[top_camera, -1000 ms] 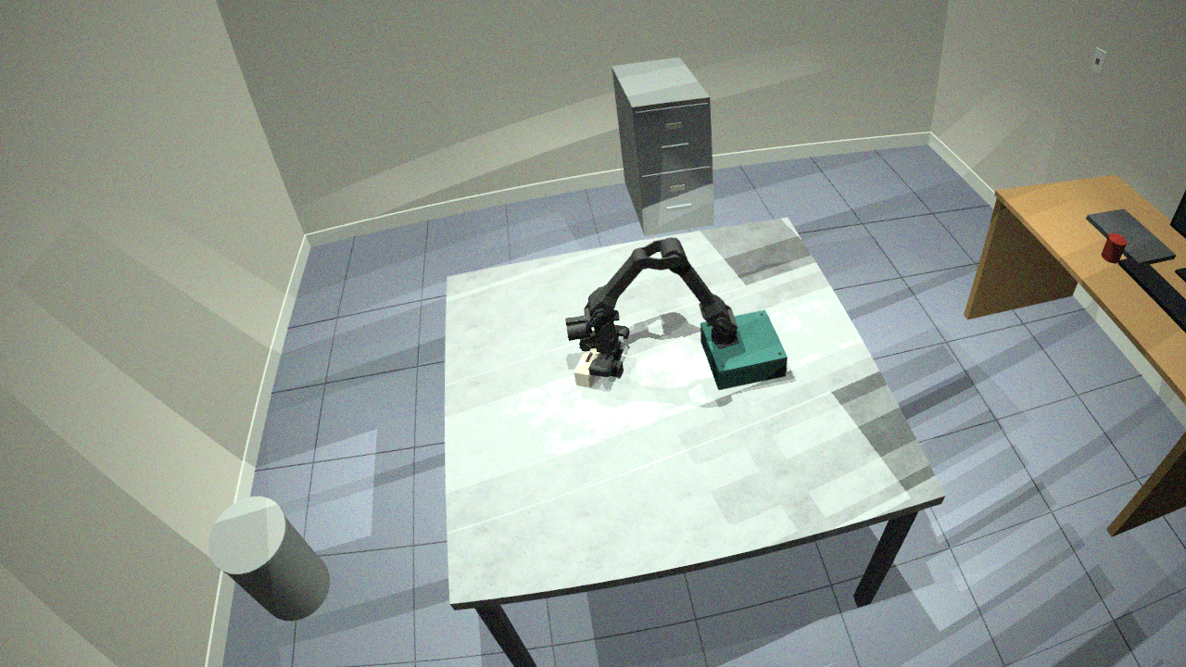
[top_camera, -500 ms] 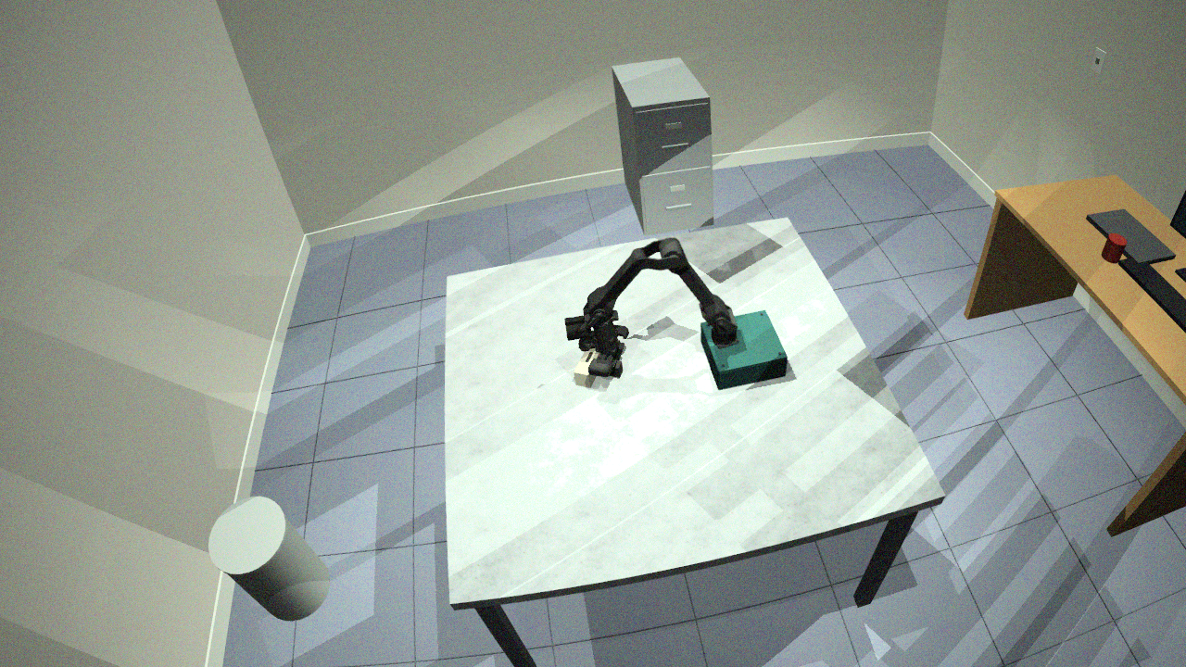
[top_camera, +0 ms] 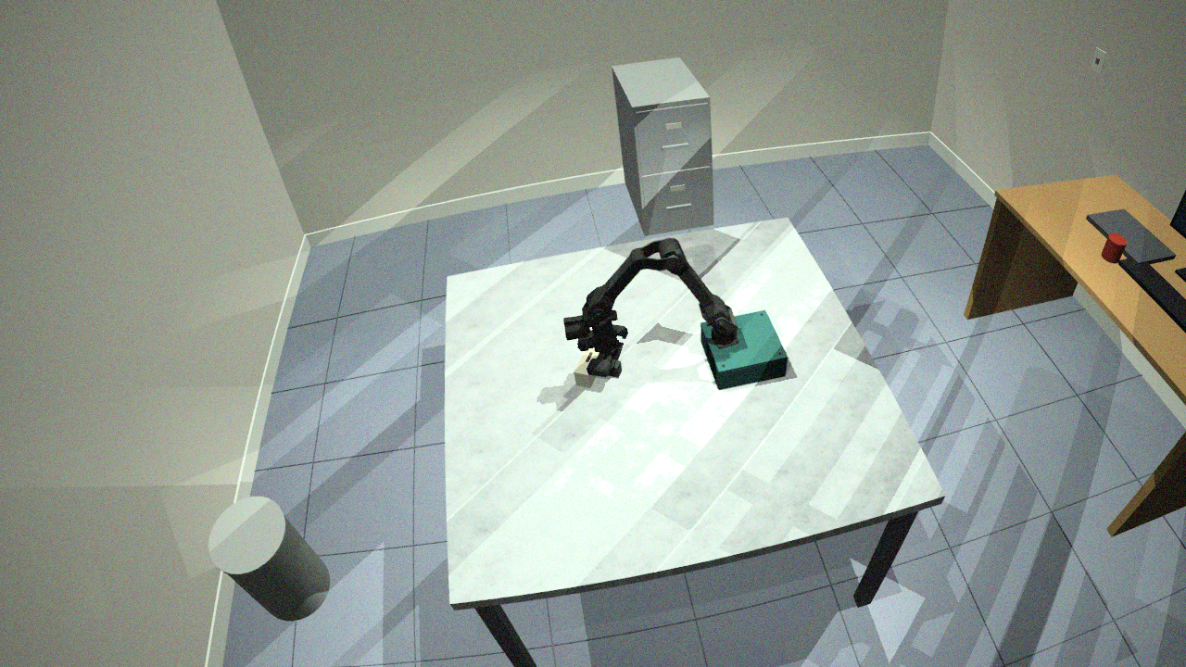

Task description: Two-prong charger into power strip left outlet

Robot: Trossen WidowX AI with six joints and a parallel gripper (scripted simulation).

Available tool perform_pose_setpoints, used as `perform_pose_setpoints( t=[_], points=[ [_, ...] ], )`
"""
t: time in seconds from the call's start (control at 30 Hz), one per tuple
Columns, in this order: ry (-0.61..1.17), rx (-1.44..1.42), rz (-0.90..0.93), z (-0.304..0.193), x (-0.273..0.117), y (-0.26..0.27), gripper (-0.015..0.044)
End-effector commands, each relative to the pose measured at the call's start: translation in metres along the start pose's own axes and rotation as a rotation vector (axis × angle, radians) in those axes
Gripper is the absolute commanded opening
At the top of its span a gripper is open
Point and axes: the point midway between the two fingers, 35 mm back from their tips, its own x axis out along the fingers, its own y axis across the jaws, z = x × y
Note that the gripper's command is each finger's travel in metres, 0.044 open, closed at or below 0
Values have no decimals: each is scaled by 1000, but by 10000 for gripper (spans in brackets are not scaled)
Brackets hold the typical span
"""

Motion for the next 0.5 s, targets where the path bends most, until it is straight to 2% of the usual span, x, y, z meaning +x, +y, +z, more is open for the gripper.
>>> perform_pose_setpoints(
  t=[0.0,0.47],
  points=[
    [-1,-1,4,2,-1,1,0],
    [-1,-1,4,4,-1,1,0]
  ],
)
